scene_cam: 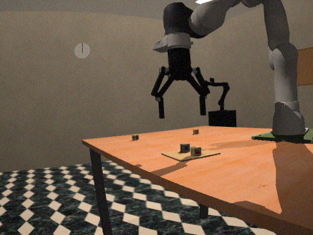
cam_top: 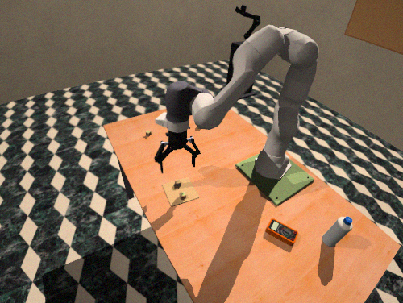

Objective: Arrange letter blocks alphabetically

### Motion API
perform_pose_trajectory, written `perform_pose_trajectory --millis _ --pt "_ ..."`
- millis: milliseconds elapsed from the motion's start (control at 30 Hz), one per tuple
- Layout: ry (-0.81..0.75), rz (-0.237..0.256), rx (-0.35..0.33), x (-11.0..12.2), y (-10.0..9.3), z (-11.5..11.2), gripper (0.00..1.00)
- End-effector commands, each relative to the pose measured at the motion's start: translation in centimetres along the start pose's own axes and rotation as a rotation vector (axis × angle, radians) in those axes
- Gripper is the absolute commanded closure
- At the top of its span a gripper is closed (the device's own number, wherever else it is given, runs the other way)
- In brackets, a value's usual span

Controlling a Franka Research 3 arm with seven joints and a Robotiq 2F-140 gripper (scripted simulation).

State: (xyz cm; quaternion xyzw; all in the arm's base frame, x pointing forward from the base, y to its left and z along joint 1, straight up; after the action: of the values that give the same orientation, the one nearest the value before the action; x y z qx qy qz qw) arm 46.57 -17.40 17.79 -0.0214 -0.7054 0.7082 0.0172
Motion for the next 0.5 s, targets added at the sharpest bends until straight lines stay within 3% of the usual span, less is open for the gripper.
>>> perform_pose_trajectory --millis 0,67,200,400,467 --pt "0.0 0.004 -0.002 0.4 -0.2 1.8 0.0" --pt "0.007 0.013 -0.003 1.8 -0.6 6.5 0.0" --pt "0.016 0.021 -0.002 4.3 -0.8 12.1 0.0" --pt "0.033 0.028 0.001 10.2 -0.9 21.0 0.0" --pt "0.033 0.028 0.001 10.2 -0.9 21.0 0.0"
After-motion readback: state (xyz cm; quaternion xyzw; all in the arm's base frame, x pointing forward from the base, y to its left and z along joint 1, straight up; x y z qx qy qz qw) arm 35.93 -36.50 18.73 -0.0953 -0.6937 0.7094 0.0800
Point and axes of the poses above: the point where the finger pads meet when closed, its own y axis out along the fingers, its own x axis across the jaws, z = x × y, the point moved 6 cm from there along -y, back along the fingers, and after that the axes turned 13 degrees about -y, right-handed, at the moved point
